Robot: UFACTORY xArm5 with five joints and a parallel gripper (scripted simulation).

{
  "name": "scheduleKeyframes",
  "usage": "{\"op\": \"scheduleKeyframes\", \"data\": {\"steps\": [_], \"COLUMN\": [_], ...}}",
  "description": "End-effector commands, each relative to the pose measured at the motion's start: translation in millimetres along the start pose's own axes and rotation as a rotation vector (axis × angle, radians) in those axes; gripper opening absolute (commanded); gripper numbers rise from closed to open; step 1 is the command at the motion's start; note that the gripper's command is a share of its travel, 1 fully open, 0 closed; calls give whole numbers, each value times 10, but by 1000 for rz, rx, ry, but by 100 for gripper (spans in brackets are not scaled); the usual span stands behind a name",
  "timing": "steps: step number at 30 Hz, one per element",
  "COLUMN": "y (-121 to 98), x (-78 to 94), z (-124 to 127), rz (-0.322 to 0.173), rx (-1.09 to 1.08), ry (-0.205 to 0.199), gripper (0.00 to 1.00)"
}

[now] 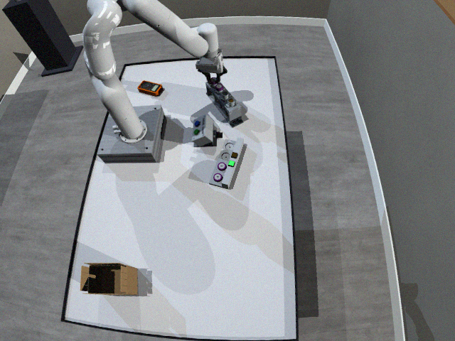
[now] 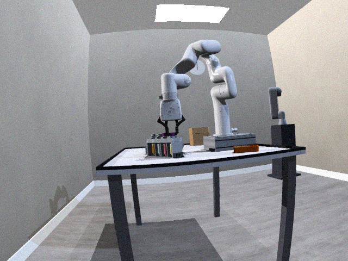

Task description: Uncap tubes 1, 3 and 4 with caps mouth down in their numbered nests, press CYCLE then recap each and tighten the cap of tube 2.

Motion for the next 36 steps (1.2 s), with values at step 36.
{"op": "scheduleKeyframes", "data": {"steps": [36], "y": [213], "x": [-474], "z": [-128], "rz": [-5], "rx": [-243], "ry": [0], "gripper": [46]}}
Point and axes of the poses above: the point where the finger pads meet when closed, its own x axis out along the fingers, its own z axis across the jaws, y = z × x, the point moved 7 cm from there along -x, back along the fingers, and after that the axes turned 14 degrees about x, right-handed, at the moved point
